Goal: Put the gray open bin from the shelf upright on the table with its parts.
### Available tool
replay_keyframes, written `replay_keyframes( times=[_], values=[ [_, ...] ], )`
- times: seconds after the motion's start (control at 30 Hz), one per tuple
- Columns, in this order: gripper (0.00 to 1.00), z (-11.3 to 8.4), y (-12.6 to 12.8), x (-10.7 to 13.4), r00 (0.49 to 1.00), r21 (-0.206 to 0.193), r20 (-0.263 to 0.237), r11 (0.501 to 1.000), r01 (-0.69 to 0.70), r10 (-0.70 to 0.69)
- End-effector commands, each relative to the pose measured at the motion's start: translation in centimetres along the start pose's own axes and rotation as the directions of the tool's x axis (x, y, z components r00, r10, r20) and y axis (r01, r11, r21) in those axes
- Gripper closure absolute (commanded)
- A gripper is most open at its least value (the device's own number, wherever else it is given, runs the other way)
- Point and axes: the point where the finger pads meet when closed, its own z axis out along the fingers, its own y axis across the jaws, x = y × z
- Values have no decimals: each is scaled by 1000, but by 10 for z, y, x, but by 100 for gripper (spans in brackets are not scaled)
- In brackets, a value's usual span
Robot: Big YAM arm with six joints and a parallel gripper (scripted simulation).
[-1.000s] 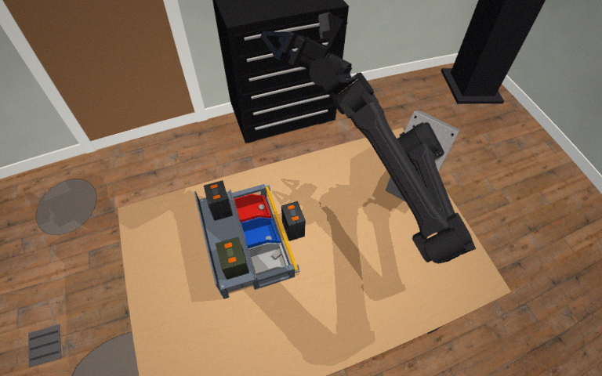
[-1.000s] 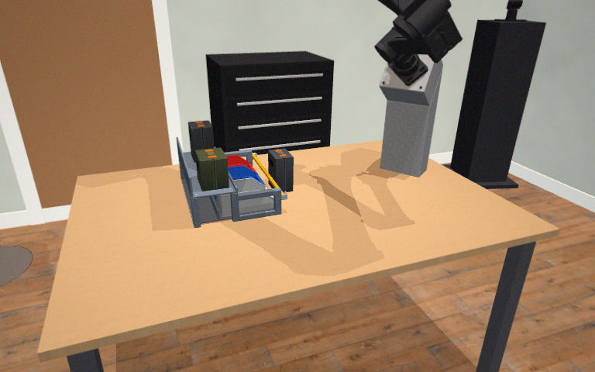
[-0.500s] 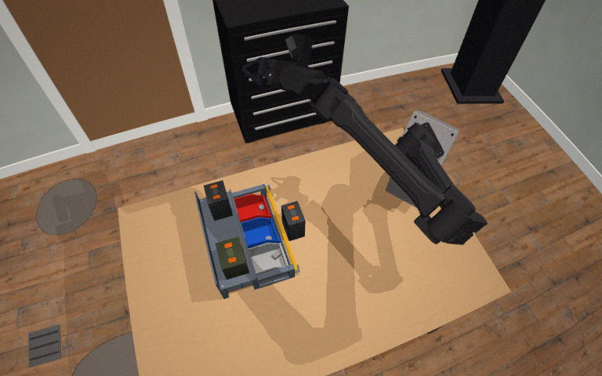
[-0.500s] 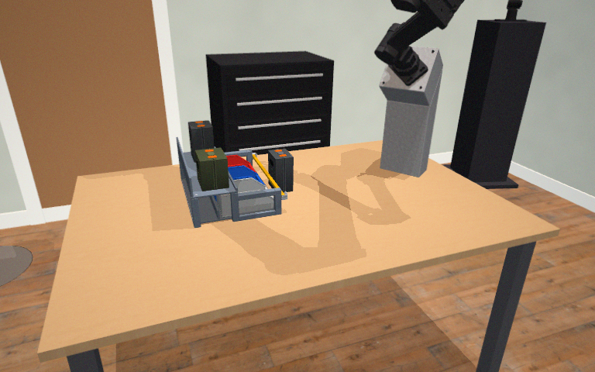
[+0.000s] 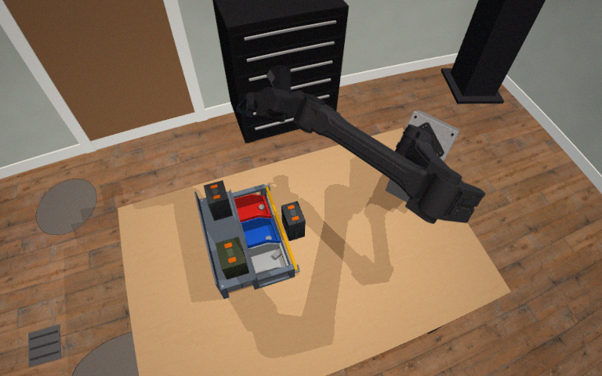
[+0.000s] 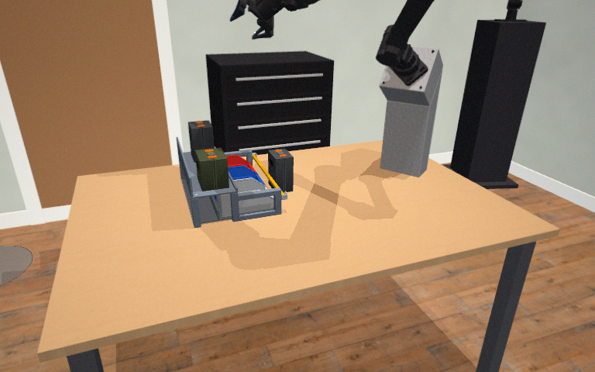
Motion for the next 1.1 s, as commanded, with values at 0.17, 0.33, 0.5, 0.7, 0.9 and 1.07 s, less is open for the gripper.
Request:
replay_keyframes(
  times=[0.17,0.33,0.5,0.7,0.9,1.07],
  values=[
    [0,37,-11,48,992,80,-129,997,16,-6],
    [0,57,-42,88,974,166,-225,986,22,16],
    [0,71,-74,127,950,246,-309,968,40,39],
    [0,78,-98,156,928,305,-369,950,61,58],
    [0,82,-133,197,892,382,-442,919,97,90],
    [0,81,-159,226,864,435,-491,891,131,113]
  ],
)
